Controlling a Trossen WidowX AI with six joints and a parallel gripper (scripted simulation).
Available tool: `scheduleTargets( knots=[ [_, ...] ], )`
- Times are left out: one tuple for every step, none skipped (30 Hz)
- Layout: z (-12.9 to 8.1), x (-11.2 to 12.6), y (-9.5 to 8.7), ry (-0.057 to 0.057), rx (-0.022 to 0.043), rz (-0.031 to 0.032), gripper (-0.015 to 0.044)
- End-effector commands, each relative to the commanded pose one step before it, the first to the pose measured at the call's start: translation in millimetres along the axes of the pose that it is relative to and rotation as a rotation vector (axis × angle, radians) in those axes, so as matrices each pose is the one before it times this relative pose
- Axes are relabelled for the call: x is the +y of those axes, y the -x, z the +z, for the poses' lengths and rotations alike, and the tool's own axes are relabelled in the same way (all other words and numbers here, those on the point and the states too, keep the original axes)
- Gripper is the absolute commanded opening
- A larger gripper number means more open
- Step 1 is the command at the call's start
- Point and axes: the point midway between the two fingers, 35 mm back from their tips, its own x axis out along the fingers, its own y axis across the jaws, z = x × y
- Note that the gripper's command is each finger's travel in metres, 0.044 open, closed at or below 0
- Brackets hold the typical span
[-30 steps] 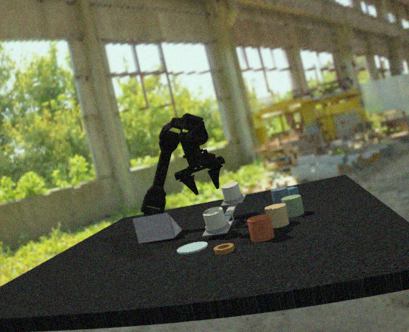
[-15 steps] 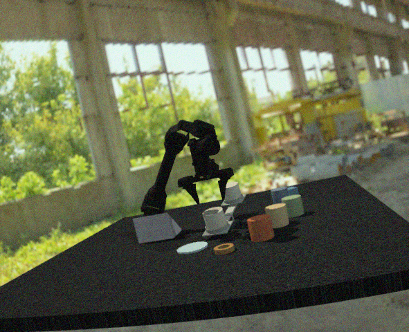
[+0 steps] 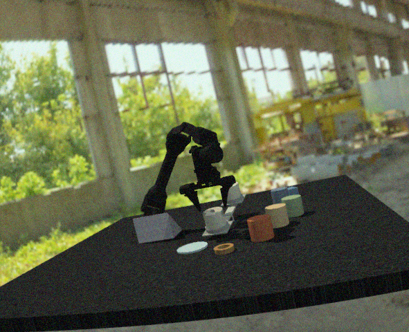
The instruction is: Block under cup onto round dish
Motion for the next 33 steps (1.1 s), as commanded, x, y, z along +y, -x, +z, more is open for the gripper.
scheduleTargets(
  knots=[
    [0.61, -0.55, -6.75, -0.0046, -0.00331, -0.00121, 0.044],
    [-0.01, -0.06, -1.63, 0.0, -0.00003, -0.00003, 0.044],
    [-0.01, -0.05, -1.62, 0.0, -0.00004, -0.00003, 0.044],
    [0.0, -0.04, -1.62, 0.0, -0.00004, -0.00003, 0.044],
    [0.0, -0.03, -1.62, 0.0, -0.00005, -0.00003, 0.044],
    [0.0, -0.02, -1.62, 0.0, -0.00005, -0.00003, 0.044],
    [0.01, -0.01, -1.62, 0.0, -0.00006, -0.00002, 0.044],
    [0.01, -0.01, -1.62, 0.0, -0.00006, -0.00002, 0.044],
    [0.01, 0.04, -1.59, -0.0006, 0.00005, 0.00013, 0.044],
    [0.01, 0.04, -1.6, -0.0004, 0.00002, 0.0001, 0.044],
    [0.02, 0.04, -1.6, -0.0003, -0.00001, 0.00007, 0.044],
    [0.03, 0.04, -1.61, -0.0002, -0.00003, 0.00004, 0.044],
    [0.03, 0.05, -1.6, -0.0002, -0.00004, 0.00004, 0.044],
    [0.04, 0.05, -1.61, 0.0, -0.00007, 0.0, 0.044],
    [0.05, 0.05, -1.61, 0.0001, -0.0001, -0.00003, 0.044],
    [0.05, 0.05, -1.61, 0.0002, -0.00012, -0.00005, 0.044],
    [0.06, 0.06, -1.61, 0.0002, -0.00012, -0.00005, 0.044],
    [0.06, 0.07, -1.61, 0.0002, -0.00013, -0.00004, 0.044],
    [0.07, 0.08, -1.6, 0.0002, -0.00013, -0.00004, 0.044],
    [0.07, 0.09, -1.61, 0.0002, -0.00014, -0.00004, 0.044],
    [0.07, 0.1, -1.6, 0.0002, -0.00014, -0.00004, 0.044],
    [0.08, 0.1, -1.6, 0.0002, -0.00014, -0.00004, 0.044],
    [0.08, 0.11, -1.6, 0.0002, -0.00015, -0.00004, 0.044],
    [0.09, 0.12, -1.6, 0.0002, -0.00015, -0.00003, 0.044],
    [0.09, 0.13, -1.59, 0.0002, -0.00016, -0.00003, 0.044],
    [0.1, 0.14, -1.59, 0.0002, -0.00016, -0.00003, 0.044],
    [0.08, 0.12, -1.27, 0.0001, -0.00013, -0.00002, 0.044],
    [0.05, 0.07, -0.76, 0.0001, -0.00008, -0.00001, 0.044],
    [0.02, 0.02, -0.25, 0.0, -0.00003, 0.0, 0.044],
    [0.0, 0.0, 0.0, 0.0, 0.0, 0.0, 0.0414],
    [0.0, 0.0, 0.0, 0.0, 0.0, 0.0, 0.0387],
    [0.0, 0.0, 0.0, 0.0, 0.0, 0.0, 0.0361],
    [0.0, 0.0, 0.0, 0.0, 0.0, 0.0, 0.0355]
  ],
)
